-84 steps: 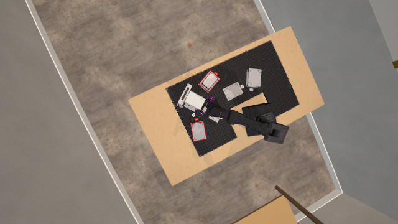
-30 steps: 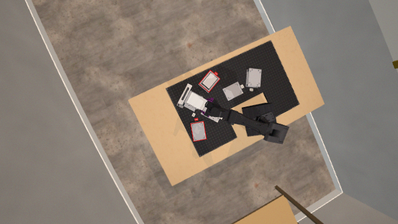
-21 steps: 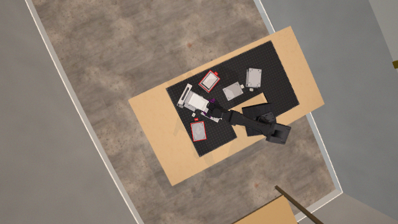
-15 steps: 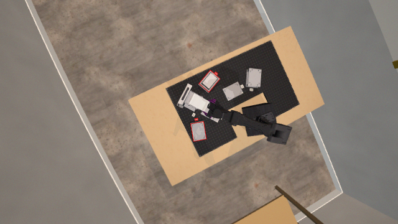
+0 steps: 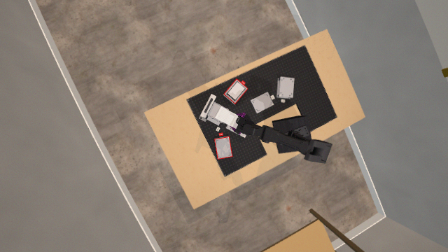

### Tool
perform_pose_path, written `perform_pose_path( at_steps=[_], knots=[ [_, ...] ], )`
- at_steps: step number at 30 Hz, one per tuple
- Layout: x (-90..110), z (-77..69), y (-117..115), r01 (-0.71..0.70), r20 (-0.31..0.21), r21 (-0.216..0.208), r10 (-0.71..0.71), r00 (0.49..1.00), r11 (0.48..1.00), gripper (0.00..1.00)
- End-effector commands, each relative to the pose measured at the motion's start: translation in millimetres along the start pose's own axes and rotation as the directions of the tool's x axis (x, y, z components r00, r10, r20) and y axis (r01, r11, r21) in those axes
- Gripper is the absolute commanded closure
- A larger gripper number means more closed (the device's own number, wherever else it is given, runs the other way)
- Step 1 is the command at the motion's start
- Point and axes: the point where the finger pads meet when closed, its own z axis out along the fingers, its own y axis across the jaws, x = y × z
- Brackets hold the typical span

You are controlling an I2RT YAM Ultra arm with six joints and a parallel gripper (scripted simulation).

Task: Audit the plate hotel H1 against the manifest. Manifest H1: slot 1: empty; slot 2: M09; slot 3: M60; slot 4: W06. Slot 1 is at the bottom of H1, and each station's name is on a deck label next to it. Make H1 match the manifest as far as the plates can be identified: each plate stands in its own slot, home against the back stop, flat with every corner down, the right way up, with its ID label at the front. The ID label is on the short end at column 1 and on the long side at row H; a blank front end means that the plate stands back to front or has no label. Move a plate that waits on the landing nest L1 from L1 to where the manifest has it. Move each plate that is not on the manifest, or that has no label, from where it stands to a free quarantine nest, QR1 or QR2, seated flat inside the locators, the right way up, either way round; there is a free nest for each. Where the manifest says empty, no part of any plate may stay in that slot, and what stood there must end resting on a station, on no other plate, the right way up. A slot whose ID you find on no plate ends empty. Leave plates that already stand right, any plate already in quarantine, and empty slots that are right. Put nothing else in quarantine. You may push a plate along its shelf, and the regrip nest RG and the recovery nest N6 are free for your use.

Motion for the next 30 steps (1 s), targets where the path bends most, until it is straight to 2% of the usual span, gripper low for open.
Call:
perform_pose_path(
  at_steps=[1,30],
  knots=[
    [-2,-3.4,0,-0.003,0.011,0.002,0.003,1.0,1.0,0.14],
    [23,-28.9,0,-0.003,0.01,0.002,0.003,1.0,1.0,0.14]
  ],
)
